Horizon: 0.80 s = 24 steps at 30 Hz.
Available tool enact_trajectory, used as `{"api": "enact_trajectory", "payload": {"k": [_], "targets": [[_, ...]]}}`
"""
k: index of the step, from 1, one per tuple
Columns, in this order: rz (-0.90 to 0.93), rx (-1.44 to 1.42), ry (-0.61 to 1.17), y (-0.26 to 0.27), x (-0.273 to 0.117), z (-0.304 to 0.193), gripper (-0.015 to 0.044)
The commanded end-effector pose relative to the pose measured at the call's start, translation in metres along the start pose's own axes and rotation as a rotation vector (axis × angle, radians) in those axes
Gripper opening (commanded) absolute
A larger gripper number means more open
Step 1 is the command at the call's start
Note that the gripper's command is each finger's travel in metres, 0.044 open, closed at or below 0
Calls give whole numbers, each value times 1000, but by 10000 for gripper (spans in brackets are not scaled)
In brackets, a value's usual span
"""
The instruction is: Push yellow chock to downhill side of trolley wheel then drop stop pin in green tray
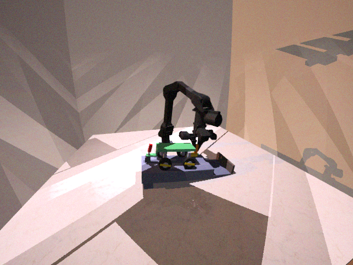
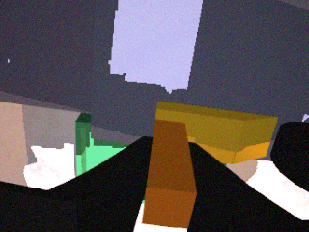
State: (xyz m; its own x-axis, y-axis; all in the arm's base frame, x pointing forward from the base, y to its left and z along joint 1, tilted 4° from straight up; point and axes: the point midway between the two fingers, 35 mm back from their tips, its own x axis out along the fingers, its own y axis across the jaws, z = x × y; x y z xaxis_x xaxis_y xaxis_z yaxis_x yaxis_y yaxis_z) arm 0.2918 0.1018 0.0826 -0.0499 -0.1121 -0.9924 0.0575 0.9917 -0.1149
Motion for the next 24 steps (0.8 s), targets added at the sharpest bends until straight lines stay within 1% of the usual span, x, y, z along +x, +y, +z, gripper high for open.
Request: {"api": "enact_trajectory", "payload": {"k": [1,10,19,24], "targets": [[-3,-1,-5,-5,0,0,0],[-4,-1,-5,-13,-1,0,0],[2,0,0,-8,0,0,0],[2,0,0,-8,0,0,131]]}}
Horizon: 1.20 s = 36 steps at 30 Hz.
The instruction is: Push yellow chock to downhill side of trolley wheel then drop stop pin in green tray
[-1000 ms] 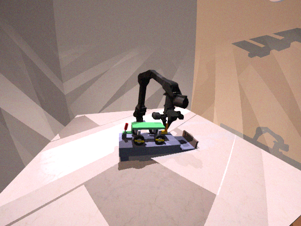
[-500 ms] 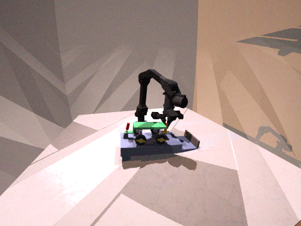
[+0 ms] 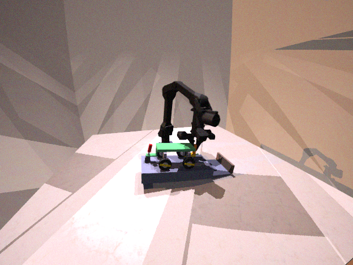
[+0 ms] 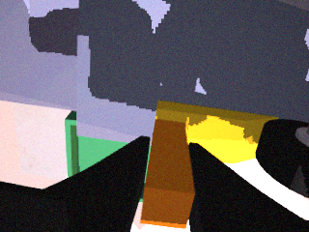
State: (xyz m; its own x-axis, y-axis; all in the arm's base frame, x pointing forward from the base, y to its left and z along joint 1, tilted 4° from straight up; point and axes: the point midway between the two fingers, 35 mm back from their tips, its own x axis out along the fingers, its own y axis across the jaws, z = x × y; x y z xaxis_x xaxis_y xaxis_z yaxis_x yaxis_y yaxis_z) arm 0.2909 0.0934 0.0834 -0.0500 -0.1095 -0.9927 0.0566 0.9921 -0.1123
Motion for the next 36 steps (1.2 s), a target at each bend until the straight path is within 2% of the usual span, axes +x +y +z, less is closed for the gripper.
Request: {"api": "enact_trajectory", "payload": {"k": [1,3,23,27,31,36], "targets": [[-1,1,0,0,0,0,157],[-1,1,0,0,0,0,190],[-5,0,-5,1,-59,-1,190],[-3,-4,0,1,-51,-2,295],[52,86,-51,-10,-68,5,190],[39,-21,-68,-25,-72,13,190]]}}
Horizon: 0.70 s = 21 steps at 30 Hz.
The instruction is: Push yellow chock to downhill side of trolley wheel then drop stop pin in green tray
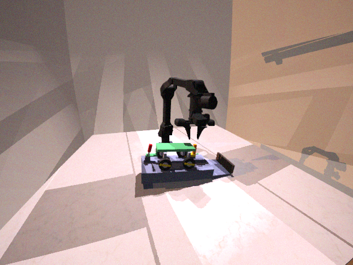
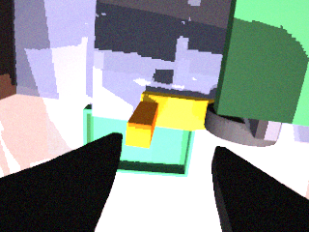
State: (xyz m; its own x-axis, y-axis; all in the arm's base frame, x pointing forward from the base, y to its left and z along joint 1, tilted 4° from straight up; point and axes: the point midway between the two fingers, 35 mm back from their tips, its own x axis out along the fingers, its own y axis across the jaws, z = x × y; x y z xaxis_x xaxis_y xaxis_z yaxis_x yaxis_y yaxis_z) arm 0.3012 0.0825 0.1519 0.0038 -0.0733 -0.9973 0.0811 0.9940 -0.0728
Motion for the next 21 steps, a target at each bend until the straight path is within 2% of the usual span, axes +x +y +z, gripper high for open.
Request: {"api": "enact_trajectory", "payload": {"k": [1,21], "targets": [[-4,-70,-17,-10,-5,6,190],[-127,-819,34,-97,-15,34,190]]}}
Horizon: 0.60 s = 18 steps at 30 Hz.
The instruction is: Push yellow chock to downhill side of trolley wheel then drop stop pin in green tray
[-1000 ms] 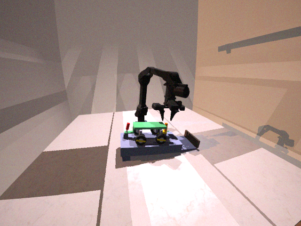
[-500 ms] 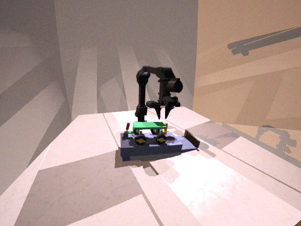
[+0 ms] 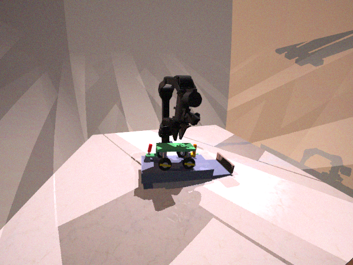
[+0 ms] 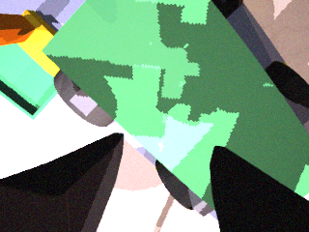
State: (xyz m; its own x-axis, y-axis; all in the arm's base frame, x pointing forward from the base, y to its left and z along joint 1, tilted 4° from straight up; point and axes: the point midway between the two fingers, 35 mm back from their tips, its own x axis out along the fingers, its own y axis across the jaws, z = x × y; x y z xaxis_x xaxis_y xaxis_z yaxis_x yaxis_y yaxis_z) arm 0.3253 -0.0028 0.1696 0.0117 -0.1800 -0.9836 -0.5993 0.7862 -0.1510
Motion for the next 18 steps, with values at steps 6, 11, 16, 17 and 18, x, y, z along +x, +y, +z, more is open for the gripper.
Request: {"api": "enact_trajectory", "payload": {"k": [6,11,16,17,18], "targets": [[-30,-324,49,-36,-2,-22,190],[-33,-515,85,-54,-2,-37,190],[-26,-705,123,-72,-3,-53,190],[-23,-743,131,-75,-3,-57,190],[-20,-781,139,-78,-3,-60,190]]}}
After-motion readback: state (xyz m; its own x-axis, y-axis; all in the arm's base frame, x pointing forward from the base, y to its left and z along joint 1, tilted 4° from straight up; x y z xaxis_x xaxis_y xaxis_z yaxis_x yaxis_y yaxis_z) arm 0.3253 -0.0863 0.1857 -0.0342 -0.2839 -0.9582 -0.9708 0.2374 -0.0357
